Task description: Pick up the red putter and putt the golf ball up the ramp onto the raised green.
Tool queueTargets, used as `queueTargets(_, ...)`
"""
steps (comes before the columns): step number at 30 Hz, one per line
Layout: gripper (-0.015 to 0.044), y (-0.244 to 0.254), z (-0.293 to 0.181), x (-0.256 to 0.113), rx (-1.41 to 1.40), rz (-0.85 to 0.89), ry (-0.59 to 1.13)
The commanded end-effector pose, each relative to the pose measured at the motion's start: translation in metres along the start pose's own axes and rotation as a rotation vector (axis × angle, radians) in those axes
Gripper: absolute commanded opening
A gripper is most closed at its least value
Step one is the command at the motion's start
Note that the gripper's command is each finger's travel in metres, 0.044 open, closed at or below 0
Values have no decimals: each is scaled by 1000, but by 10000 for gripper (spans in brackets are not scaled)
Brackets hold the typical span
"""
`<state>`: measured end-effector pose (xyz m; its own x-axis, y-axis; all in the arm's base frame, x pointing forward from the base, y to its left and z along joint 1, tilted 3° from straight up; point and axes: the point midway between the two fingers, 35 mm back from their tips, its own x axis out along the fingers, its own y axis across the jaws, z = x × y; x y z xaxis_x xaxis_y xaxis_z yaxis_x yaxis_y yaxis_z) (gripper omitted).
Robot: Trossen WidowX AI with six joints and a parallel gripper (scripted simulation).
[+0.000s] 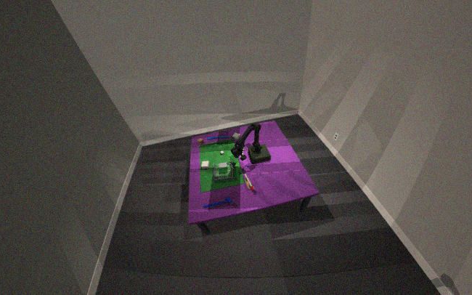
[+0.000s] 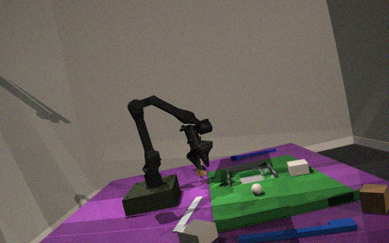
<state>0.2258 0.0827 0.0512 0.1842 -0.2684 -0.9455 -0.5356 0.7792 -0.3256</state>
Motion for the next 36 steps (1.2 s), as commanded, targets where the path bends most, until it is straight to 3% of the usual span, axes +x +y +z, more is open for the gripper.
queueTargets(1, 440, 66, 39, -16, -564, 228, -138)
queueTargets(12, 440, 150, 68, -45, -1230, 439, -403)
queueTargets(26, 440, 152, 70, -46, -1247, 443, -412)
queueTargets(36, 440, 160, 70, -23, -1247, 443, -412)
